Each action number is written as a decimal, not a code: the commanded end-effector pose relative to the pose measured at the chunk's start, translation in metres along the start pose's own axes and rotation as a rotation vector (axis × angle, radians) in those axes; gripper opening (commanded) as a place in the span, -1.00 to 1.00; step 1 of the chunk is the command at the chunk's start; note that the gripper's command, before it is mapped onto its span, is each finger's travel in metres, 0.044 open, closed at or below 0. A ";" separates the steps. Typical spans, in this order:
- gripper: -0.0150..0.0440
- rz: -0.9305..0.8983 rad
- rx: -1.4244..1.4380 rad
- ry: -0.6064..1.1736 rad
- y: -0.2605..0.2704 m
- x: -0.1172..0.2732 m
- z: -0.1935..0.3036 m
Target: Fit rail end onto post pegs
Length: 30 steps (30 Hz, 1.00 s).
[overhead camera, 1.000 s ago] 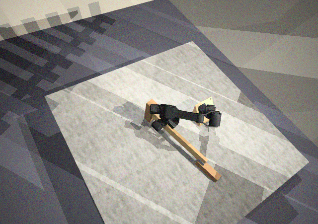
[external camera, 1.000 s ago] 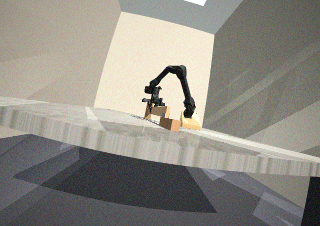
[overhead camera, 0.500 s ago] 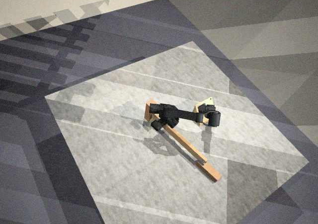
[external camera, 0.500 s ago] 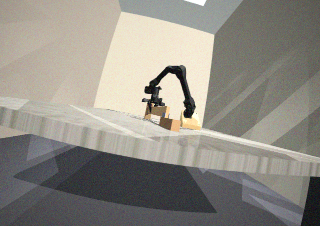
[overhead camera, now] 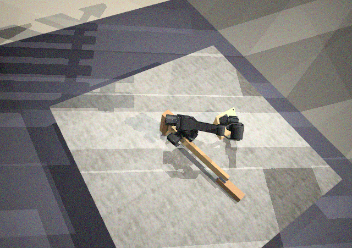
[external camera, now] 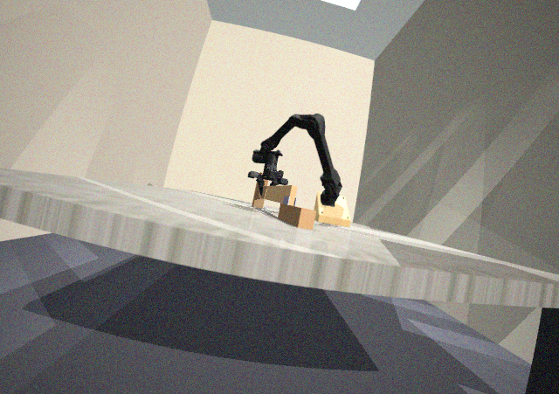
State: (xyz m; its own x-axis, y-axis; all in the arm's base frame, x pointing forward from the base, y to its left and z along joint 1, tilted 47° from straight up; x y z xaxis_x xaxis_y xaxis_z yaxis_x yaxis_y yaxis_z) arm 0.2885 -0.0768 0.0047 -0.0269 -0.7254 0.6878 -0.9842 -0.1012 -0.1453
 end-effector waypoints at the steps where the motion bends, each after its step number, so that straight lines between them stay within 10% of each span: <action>1: 0.31 -0.001 0.001 0.000 0.000 -0.001 0.000; 9: 1.00 -0.001 0.001 0.000 0.000 -0.001 0.000; 30: 1.00 0.007 0.003 0.008 0.002 0.029 -0.031</action>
State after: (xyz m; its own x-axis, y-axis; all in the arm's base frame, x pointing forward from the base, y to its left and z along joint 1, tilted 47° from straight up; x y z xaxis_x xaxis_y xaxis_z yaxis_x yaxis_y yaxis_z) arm 0.2811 -0.0773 0.0463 -0.0386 -0.7210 0.6918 -0.9838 -0.0940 -0.1529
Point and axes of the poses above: the point midway between the two fingers, 35 mm back from their tips, its own x axis back along the fingers, its own y axis across the jaws, z = x × y, the point moved 5 cm from there along x, back along the fingers, and after that the axes turned 2 degrees about -x, right-handed, at the moved point
